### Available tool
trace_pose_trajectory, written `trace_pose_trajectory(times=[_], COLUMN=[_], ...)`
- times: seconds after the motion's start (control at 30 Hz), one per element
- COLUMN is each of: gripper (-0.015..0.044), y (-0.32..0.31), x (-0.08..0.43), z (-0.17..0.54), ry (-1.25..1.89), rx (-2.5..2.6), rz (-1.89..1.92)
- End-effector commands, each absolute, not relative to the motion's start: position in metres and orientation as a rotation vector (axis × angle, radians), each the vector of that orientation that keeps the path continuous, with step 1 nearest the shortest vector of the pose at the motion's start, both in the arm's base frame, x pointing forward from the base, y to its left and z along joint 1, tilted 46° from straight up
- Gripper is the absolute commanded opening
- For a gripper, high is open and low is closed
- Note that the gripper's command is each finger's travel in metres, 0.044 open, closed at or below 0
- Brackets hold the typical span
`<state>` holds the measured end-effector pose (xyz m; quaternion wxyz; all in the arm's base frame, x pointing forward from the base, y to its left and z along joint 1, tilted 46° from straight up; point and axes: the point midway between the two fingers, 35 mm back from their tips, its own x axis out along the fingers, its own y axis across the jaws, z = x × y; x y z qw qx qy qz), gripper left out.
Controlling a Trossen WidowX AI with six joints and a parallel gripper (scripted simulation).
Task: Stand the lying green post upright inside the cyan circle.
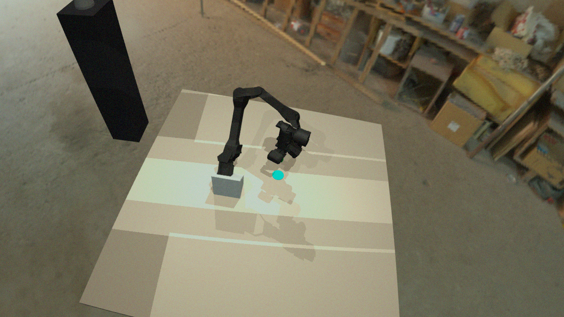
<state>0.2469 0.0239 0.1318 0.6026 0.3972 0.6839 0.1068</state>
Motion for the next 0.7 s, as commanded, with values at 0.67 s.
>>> trace_pose_trajectory(times=[0.67], gripper=[0.0023], y=[0.03], x=[0.234], z=[0.116], ry=[1.608], rx=[0.78], rz=[0.131])
